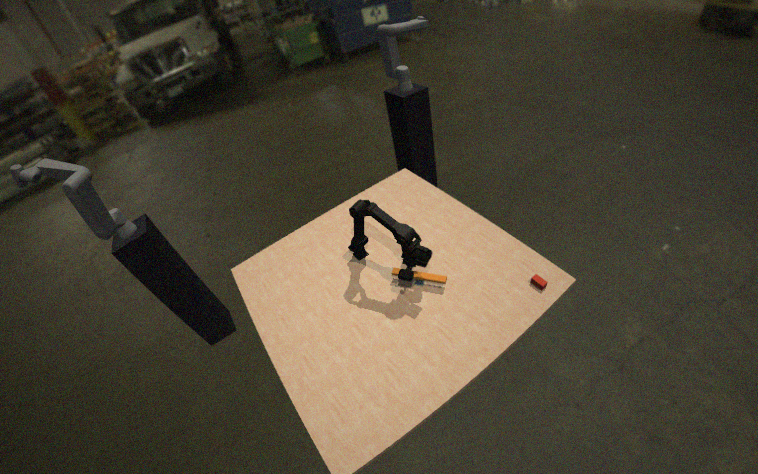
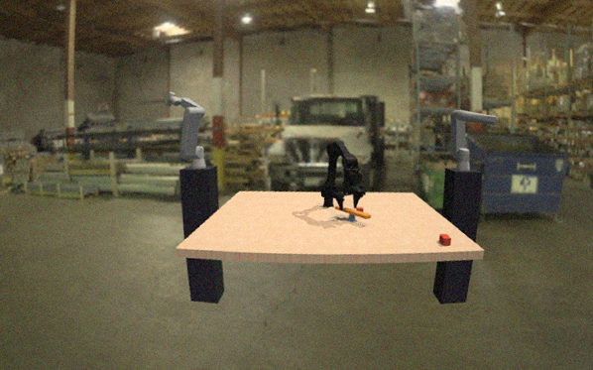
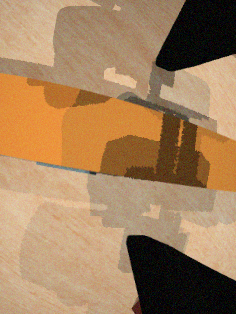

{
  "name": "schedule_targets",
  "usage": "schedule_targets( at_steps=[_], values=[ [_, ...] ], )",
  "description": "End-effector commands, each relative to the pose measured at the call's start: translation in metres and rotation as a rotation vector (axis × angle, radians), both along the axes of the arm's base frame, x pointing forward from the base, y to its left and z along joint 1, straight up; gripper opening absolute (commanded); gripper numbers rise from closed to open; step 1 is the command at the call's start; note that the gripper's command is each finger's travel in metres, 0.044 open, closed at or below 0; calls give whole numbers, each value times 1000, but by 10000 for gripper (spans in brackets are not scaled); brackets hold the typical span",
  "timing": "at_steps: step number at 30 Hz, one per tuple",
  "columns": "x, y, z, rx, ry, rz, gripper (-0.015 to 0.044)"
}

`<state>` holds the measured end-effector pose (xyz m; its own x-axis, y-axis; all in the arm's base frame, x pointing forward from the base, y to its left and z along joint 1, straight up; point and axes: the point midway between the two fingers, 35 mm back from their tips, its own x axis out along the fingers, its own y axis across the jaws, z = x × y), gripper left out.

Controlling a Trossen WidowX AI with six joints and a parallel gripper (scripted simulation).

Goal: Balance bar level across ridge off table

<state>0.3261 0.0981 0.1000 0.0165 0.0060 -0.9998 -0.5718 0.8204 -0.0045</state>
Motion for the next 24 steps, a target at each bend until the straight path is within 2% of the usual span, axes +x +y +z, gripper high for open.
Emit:
schedule_targets(
  at_steps=[1, 6, 24],
  values=[
    [5, 2, 36, 5, -17, 0, 440],
    [-1, 0, 90, 5, -16, 0, 440],
    [-1, 0, 92, 5, -16, 0, 440]
  ],
)
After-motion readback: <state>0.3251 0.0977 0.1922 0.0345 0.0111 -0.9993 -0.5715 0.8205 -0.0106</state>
